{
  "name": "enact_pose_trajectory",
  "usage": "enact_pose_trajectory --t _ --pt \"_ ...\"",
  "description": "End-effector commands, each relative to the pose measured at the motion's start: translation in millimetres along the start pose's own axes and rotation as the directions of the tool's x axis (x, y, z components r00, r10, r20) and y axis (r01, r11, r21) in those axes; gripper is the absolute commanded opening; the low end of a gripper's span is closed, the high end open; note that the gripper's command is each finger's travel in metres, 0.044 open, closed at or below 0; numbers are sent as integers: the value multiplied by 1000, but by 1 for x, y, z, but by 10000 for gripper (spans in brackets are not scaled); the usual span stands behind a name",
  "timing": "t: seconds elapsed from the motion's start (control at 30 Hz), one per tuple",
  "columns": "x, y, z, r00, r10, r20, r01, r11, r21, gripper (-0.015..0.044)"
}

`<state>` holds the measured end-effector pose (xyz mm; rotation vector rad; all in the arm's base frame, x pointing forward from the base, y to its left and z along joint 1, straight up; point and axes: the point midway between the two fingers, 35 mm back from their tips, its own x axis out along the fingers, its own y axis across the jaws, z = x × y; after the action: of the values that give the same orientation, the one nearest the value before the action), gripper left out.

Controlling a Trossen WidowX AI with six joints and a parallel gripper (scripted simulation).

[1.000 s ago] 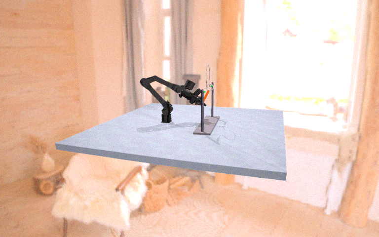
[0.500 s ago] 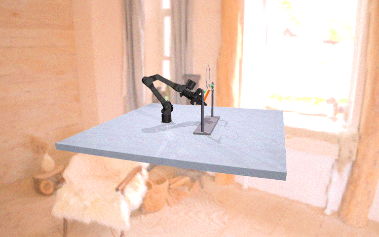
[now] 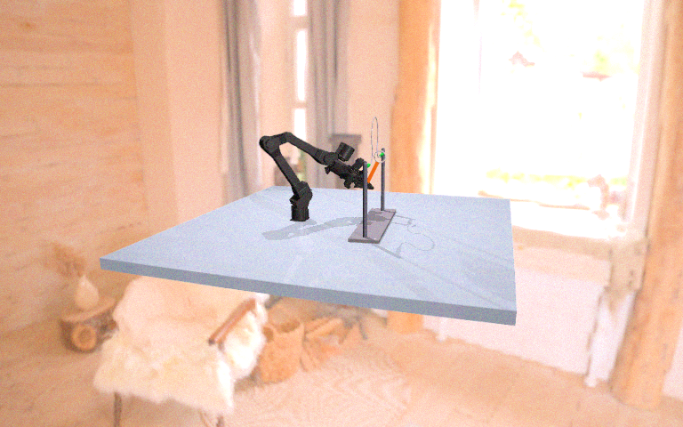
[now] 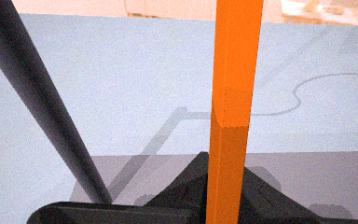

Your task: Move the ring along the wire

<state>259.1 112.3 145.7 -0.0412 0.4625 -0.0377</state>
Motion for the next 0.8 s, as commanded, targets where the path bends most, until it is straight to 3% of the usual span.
enact_pose_trajectory --t 0.0,0.77 --pt "-1 5 2 1000 -1 4 1 1000 8 -150" --pt "-4 28 1 1000 -1 7 1 1000 10 -150"
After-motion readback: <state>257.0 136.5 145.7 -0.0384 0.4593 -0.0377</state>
